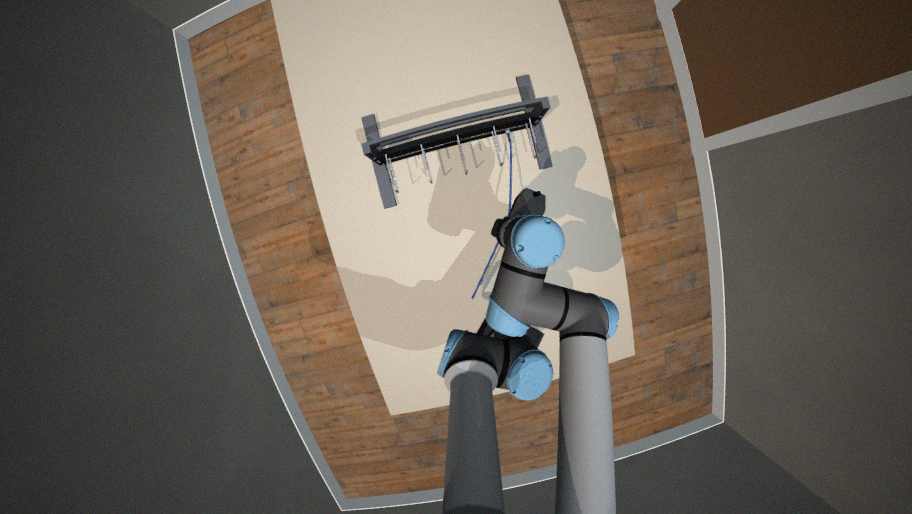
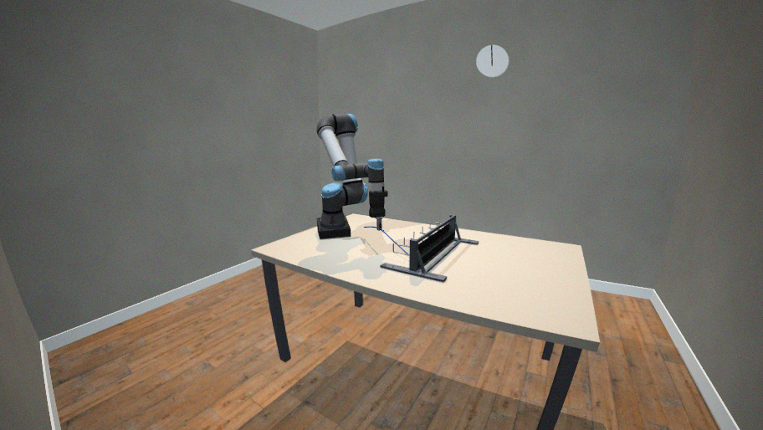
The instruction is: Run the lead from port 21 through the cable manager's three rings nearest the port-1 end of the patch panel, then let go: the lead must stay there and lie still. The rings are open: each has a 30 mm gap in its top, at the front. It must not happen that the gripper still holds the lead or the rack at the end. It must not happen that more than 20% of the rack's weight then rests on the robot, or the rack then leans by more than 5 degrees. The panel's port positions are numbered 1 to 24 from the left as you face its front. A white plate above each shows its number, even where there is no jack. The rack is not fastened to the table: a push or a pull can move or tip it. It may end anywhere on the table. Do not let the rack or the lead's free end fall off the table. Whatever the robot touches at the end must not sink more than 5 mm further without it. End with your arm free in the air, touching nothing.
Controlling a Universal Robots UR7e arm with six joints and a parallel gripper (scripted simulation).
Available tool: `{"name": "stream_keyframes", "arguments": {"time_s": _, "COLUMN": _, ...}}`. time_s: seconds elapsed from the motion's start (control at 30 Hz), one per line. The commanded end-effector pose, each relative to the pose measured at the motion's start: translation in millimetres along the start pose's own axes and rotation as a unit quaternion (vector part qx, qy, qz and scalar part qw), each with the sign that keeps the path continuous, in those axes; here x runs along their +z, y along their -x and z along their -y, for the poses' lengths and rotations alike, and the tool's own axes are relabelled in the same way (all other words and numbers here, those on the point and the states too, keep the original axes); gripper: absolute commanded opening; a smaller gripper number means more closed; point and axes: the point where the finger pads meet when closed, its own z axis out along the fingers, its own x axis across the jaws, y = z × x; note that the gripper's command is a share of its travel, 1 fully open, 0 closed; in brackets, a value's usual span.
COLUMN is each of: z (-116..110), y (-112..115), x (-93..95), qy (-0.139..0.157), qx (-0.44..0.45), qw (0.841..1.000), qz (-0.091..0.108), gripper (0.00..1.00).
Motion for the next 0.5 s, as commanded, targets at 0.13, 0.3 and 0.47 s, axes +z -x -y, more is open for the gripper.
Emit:
{"name": "stream_keyframes", "arguments": {"time_s": 0.13, "z": -4, "y": -1, "x": -16.5, "qy": 0.007, "qx": 0.000, "qw": 1.000, "qz": -0.002, "gripper": 0.00}}
{"name": "stream_keyframes", "arguments": {"time_s": 0.3, "z": -4, "y": -1, "x": -19.4, "qy": 0.007, "qx": 0.000, "qw": 1.000, "qz": -0.002, "gripper": 0.00}}
{"name": "stream_keyframes", "arguments": {"time_s": 0.47, "z": -4, "y": -1, "x": -20.7, "qy": 0.007, "qx": 0.000, "qw": 1.000, "qz": -0.002, "gripper": 0.00}}
